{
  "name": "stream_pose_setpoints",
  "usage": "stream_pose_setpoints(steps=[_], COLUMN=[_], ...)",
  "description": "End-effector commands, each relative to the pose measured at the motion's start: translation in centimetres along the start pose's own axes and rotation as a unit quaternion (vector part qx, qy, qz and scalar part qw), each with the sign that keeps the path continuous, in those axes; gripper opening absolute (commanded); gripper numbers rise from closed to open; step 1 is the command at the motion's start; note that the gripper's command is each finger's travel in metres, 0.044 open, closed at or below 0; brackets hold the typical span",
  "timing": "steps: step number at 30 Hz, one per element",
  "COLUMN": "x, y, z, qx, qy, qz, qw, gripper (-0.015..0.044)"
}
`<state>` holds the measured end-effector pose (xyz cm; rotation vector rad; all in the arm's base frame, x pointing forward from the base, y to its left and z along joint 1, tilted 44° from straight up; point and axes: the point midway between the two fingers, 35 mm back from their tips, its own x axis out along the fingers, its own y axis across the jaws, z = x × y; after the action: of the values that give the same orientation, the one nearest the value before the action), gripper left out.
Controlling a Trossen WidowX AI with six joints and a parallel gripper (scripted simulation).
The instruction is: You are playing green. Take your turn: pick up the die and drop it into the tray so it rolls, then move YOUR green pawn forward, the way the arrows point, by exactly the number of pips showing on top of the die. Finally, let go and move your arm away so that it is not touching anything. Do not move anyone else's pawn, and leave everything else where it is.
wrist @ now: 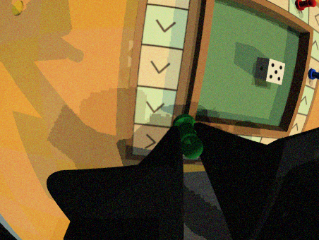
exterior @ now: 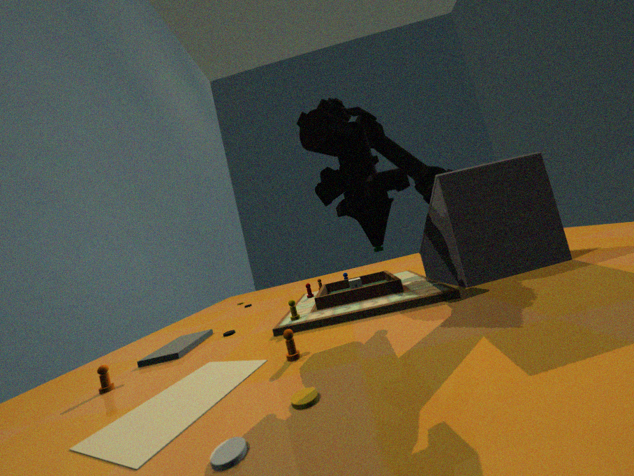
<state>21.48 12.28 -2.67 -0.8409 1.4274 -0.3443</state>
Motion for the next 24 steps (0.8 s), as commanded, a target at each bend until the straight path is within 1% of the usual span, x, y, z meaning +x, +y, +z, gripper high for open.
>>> stream_pose_setpoints(steps=[1,16,20,24], x=[0.3,2.8,3.2,4.6], y=[-0.1,-0.8,-0.9,-0.8], z=[-1.1,-6.4,-6.6,-6.5], qx=[0.004,0.003,0.003,0.003], qy=[-0.003,-0.002,-0.002,-0.002], qz=[0.005,0.004,0.004,0.004], qw=[1.000,1.000,1.000,1.000], gripper=[0.0000,0.0000,0.0000,0.0000])
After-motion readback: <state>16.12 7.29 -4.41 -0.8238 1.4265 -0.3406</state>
